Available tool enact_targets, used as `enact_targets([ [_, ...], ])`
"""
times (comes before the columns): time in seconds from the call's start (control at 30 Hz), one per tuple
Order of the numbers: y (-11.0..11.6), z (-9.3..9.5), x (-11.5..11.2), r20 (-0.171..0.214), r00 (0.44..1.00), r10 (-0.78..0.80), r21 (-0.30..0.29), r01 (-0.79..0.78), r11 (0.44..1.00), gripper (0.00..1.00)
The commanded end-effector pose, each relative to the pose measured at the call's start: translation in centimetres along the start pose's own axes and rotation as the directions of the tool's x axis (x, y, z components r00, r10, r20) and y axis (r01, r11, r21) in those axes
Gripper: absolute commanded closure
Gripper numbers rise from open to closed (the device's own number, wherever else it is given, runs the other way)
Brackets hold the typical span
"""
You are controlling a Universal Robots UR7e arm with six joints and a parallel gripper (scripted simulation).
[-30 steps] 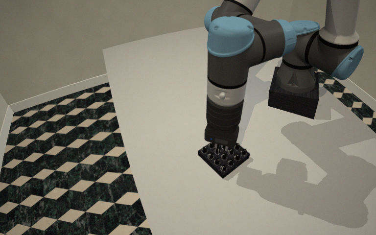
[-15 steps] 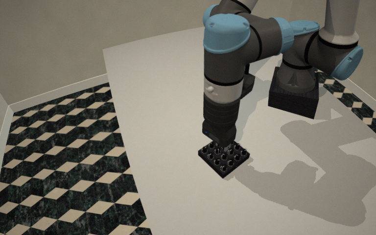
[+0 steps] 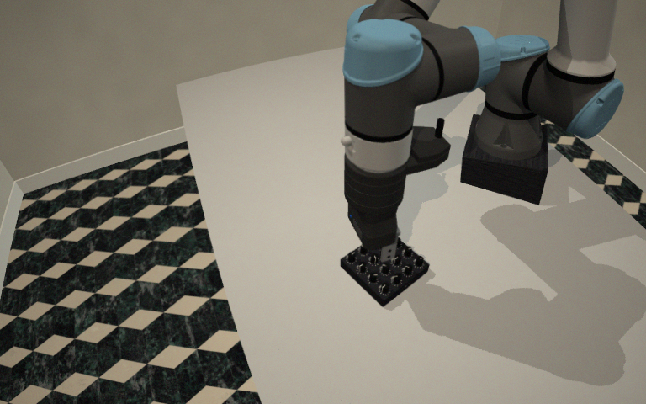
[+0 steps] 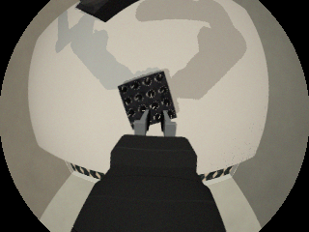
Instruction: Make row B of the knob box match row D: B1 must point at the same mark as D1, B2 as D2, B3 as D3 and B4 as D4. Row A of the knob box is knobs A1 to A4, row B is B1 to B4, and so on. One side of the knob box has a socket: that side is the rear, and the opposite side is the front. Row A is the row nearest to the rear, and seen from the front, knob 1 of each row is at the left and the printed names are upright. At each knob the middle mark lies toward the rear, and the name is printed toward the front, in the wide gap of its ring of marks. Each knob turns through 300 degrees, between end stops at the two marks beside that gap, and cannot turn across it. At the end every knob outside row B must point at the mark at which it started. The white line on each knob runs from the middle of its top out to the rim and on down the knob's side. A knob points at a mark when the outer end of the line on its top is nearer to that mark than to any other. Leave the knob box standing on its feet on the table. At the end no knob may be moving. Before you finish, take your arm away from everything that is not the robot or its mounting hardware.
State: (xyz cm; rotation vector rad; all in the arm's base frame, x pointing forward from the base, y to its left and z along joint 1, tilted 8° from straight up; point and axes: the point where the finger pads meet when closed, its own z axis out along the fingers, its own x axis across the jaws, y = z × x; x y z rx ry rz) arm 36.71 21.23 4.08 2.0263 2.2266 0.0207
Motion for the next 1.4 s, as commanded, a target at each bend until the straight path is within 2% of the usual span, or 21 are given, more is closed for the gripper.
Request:
enact_targets([
  [0.0,0.2,-0.1,0.1,0.005,0.988,0.156,-0.002,-0.156,0.988,0.54],
  [0.17,0.4,-0.3,0.3,0.004,0.951,0.310,-0.002,-0.310,0.951,0.54],
  [0.23,0.4,-0.3,0.3,0.004,0.951,0.310,-0.002,-0.310,0.951,0.54],
  [0.47,0.8,-0.4,0.4,0.004,0.856,0.516,-0.003,-0.516,0.856,0.54],
  [0.7,1.2,-0.5,0.5,0.003,0.757,0.653,-0.004,-0.653,0.757,0.54],
  [0.8,1.3,-0.6,0.5,0.003,0.744,0.668,-0.004,-0.668,0.744,0.54],
  [1.1,1.6,-0.6,0.5,0.002,0.660,0.751,-0.004,-0.751,0.660,0.54],
  [1.37,1.6,-0.7,0.5,0.002,0.636,0.771,-0.004,-0.771,0.636,0.54],
])
